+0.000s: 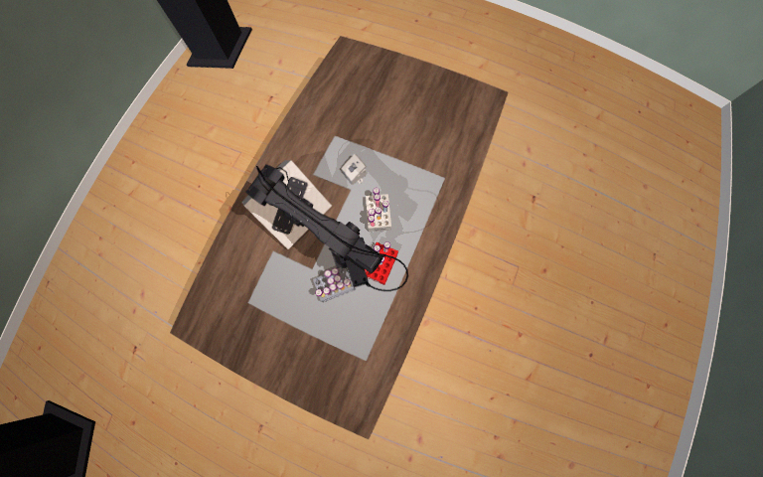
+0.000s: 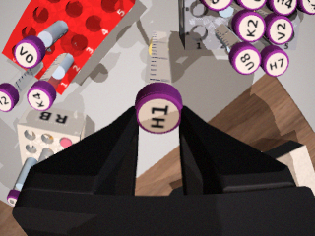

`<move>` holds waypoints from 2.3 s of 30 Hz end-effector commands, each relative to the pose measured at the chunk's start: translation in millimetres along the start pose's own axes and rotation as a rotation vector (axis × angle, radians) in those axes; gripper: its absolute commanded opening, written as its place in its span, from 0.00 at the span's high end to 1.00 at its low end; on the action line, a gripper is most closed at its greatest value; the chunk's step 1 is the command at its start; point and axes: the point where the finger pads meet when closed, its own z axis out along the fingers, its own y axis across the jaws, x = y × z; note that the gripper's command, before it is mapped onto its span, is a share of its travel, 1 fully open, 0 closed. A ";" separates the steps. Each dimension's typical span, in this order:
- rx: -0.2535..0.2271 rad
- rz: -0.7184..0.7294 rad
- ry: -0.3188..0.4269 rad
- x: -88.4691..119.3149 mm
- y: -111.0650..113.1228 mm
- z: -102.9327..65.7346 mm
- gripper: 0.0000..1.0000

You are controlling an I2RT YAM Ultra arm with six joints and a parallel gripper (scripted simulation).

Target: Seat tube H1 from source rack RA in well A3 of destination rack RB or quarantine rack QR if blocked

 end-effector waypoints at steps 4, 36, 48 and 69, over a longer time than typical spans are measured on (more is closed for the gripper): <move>-0.072 -0.054 0.001 -13.5 23.1 -5.9 1.00; -0.050 -0.040 0.007 -29.7 38.2 -5.4 1.00; -0.050 -0.040 0.007 -29.7 38.2 -5.4 1.00; -0.055 -0.039 0.000 -42.2 42.0 -7.6 1.00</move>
